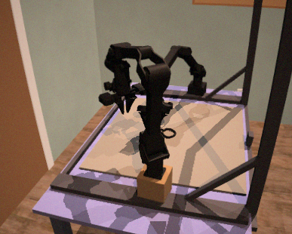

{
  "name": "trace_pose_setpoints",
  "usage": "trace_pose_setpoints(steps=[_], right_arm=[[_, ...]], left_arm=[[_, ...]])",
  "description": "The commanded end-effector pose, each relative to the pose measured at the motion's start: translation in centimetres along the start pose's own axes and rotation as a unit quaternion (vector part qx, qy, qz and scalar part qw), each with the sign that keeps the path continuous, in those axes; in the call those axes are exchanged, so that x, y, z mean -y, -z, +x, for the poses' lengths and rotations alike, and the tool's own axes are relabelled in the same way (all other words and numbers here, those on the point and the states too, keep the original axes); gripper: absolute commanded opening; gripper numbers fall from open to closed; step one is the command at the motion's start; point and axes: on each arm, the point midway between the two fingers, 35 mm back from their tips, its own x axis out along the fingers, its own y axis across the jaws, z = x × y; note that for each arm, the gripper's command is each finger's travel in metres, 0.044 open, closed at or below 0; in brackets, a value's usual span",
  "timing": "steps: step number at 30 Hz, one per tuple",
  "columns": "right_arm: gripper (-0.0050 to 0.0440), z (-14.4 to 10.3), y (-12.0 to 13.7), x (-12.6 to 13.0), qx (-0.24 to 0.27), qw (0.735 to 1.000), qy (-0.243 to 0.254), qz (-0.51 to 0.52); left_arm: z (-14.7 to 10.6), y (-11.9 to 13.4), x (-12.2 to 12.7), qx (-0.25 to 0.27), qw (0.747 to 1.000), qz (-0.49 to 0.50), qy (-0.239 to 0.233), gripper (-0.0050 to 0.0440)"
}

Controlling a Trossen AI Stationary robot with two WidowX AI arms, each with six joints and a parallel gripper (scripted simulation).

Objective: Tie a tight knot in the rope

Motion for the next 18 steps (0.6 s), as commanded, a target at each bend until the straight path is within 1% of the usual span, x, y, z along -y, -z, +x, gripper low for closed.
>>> trace_pose_setpoints(steps=[1, 11, 18], right_arm=[[0.0440, -2.3, -0.4, 0.8, -0.001, 1.000, 0.016, 0.001], [0.0440, -4.0, -0.2, -1.3, -0.013, 1.000, -0.005, 0.016], [0.0440, -4.6, -0.2, -2.0, -0.017, 1.000, -0.011, 0.020]], left_arm=[[-0.5, 0.0, 0.0, 0.009, 1.000, 0.002, 0.002, 0.0085], [-0.5, 0.0, 0.0, 0.009, 1.000, 0.002, 0.002, 0.0085], [-0.5, 0.0, 0.0, 0.009, 1.000, 0.002, 0.002, 0.0085]])
